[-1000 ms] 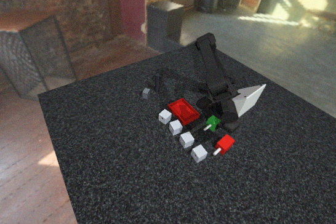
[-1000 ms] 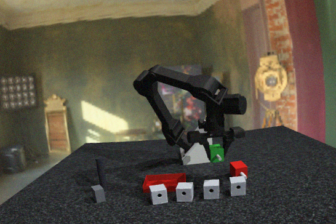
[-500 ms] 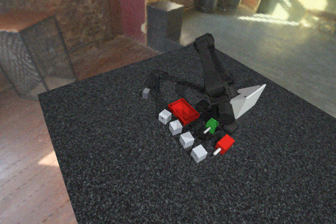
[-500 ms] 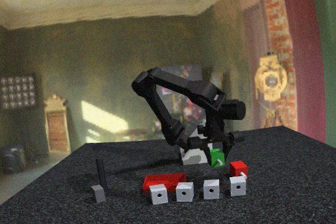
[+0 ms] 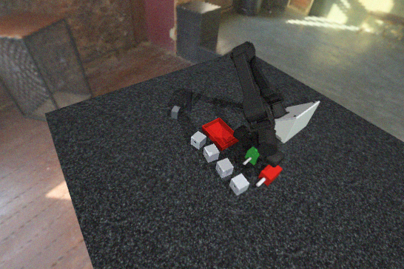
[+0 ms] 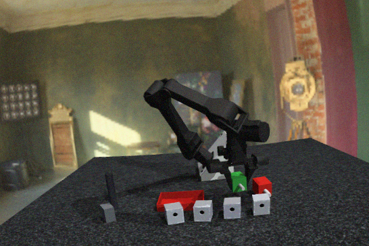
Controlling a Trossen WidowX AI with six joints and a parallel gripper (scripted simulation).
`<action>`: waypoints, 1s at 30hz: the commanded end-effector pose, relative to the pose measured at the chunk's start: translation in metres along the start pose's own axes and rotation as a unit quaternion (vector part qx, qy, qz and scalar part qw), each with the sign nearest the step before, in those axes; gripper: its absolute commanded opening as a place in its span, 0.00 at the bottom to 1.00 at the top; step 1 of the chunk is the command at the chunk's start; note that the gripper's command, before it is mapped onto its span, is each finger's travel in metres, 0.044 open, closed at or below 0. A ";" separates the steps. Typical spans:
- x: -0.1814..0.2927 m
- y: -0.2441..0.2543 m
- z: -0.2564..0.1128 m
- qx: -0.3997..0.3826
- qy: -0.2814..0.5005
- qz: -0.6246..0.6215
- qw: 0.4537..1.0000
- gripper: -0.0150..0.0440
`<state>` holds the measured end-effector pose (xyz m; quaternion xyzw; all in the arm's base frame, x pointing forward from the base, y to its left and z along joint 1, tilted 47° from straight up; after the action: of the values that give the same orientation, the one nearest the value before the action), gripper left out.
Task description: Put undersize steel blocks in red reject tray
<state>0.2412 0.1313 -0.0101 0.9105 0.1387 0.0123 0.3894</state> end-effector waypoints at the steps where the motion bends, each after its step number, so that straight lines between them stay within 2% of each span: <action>1: -0.001 -0.001 0.006 -0.003 0.002 -0.004 1.000 0.25; 19: -0.002 0.000 0.029 -0.004 0.002 -0.004 1.000 0.25; 30: -0.001 0.001 0.027 -0.001 0.000 0.001 1.000 0.74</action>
<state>0.2439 0.1103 -0.0285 0.9099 0.1380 0.0111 0.3910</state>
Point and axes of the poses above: the point midway between the two fingers, 35 mm back from their tips, its own z axis out along the fingers, its own y axis across the jaws, x = y × z, the point moved 5 cm from there along -z, back along the fingers, and after that the axes turned 4 degrees about -z, right-handed, at the moved point
